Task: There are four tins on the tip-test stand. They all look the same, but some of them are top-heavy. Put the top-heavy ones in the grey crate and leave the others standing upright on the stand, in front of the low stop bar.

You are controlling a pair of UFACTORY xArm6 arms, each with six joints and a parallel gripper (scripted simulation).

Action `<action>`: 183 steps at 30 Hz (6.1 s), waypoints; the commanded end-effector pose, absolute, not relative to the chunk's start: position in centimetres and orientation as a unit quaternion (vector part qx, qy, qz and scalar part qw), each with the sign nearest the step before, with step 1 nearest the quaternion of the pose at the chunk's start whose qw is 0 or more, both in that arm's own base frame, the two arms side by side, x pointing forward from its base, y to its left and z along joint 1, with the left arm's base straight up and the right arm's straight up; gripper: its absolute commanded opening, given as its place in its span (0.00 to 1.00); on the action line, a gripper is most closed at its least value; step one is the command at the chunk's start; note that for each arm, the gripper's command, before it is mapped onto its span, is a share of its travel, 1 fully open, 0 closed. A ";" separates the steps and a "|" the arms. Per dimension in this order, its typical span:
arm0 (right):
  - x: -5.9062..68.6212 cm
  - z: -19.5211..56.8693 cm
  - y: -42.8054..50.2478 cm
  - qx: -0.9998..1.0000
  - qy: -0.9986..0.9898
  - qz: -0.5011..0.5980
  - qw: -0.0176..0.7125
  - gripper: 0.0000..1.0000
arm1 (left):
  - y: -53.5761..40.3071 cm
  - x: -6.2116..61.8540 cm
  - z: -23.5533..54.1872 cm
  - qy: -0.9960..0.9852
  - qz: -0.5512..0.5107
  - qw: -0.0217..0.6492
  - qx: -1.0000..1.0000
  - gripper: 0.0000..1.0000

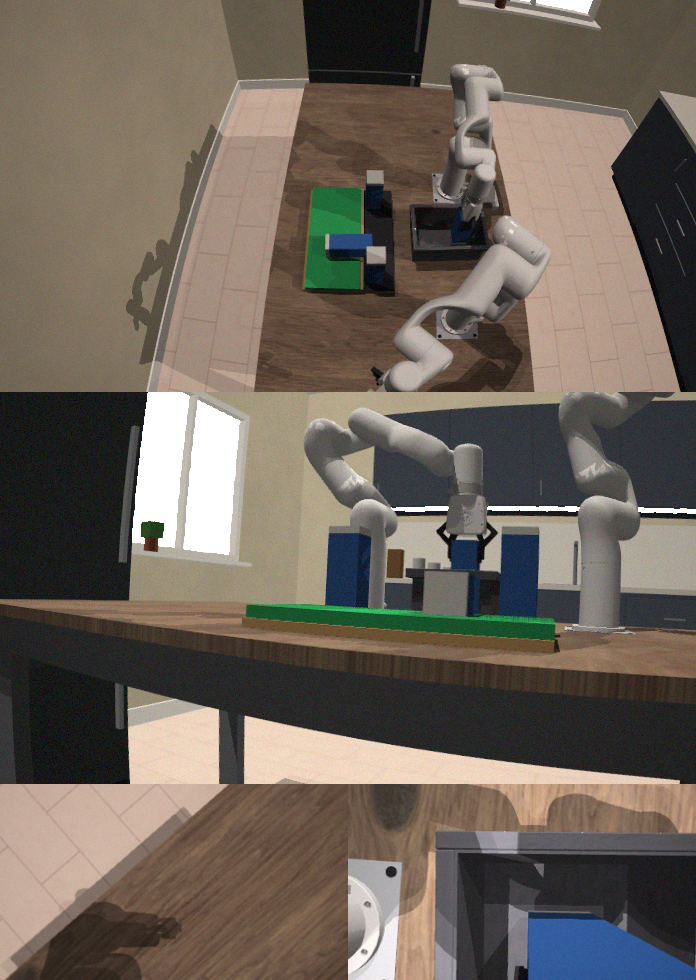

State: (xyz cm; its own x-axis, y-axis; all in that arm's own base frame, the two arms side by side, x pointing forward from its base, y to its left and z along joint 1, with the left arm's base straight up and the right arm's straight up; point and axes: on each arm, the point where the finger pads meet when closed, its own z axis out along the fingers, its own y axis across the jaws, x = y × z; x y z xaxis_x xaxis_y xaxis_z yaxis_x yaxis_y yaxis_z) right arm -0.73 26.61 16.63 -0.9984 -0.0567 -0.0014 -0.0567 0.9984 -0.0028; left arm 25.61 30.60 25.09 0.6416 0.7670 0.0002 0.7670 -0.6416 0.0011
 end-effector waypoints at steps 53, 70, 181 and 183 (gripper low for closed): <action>-0.6 14.0 26.9 -0.029 1.000 0.001 0.001 1.00 | 30.7 25.7 25.2 0.423 0.002 0.000 0.906 1.00; -0.6 14.0 26.9 -0.029 1.000 0.001 0.001 1.00 | 30.7 25.7 25.2 0.423 0.002 0.000 0.906 1.00; -0.6 35.5 26.9 -0.029 1.000 0.002 0.001 0.84 | 30.7 25.7 25.2 0.423 0.002 0.000 0.906 1.00; -0.6 35.5 26.9 -0.029 1.000 0.002 0.001 0.84 | 30.7 25.7 25.2 0.423 0.002 0.000 0.906 1.00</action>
State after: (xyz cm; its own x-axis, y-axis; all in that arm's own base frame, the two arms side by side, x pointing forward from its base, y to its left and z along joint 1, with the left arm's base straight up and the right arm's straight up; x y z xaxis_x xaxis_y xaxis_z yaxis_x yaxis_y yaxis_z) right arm -0.57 26.80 35.36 -0.9984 -0.0572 -0.0016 -0.0572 0.9984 0.0006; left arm 25.61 30.60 25.09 0.6416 0.7670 0.0002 0.7670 -0.6416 0.0011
